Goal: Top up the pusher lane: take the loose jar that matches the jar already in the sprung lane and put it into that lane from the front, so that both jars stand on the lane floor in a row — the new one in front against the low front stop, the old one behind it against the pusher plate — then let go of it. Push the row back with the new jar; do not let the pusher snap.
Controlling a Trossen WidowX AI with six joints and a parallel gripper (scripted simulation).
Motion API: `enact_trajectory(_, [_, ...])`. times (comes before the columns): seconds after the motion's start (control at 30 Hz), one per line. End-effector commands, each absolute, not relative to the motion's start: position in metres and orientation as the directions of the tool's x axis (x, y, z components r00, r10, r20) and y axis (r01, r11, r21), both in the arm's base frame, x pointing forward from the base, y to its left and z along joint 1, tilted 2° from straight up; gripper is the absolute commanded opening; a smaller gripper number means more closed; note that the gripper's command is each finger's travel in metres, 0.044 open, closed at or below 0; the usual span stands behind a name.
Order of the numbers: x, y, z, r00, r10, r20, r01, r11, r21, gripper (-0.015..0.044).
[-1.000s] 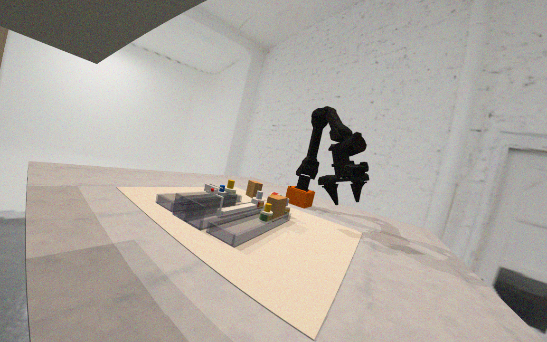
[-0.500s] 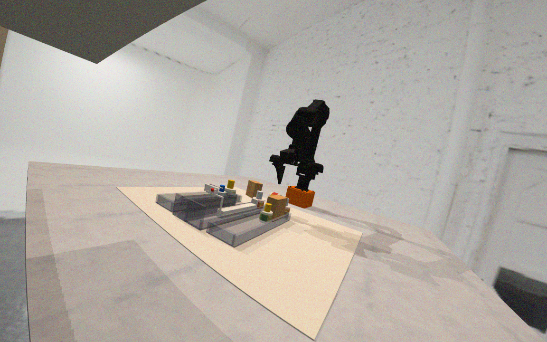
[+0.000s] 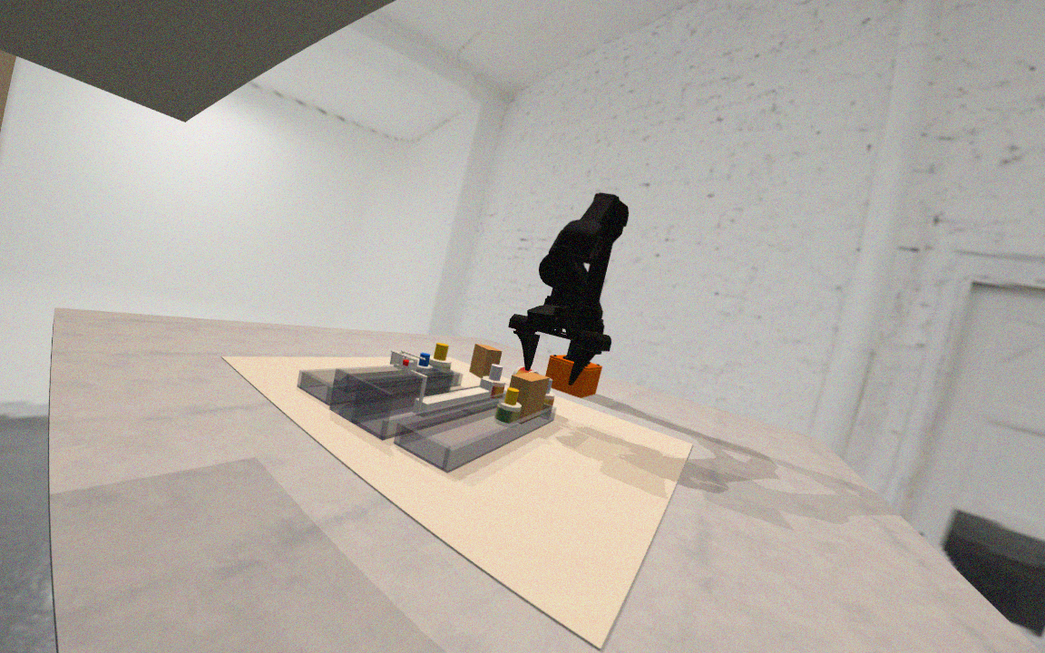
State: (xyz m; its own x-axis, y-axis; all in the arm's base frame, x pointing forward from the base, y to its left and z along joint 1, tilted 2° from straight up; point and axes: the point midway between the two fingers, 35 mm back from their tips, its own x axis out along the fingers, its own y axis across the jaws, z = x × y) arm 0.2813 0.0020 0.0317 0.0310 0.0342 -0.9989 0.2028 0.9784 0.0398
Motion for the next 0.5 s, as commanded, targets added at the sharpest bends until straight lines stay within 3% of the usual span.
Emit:
enact_trajectory(0.0, [0.281, 0.001, 0.018, 0.030, 0.028, -0.999, 0.207, 0.978, 0.034, 0.0440])
enact_trajectory(0.47, [0.282, 0.002, 0.000, 0.030, 0.028, -0.999, 0.207, 0.978, 0.034, 0.0440])
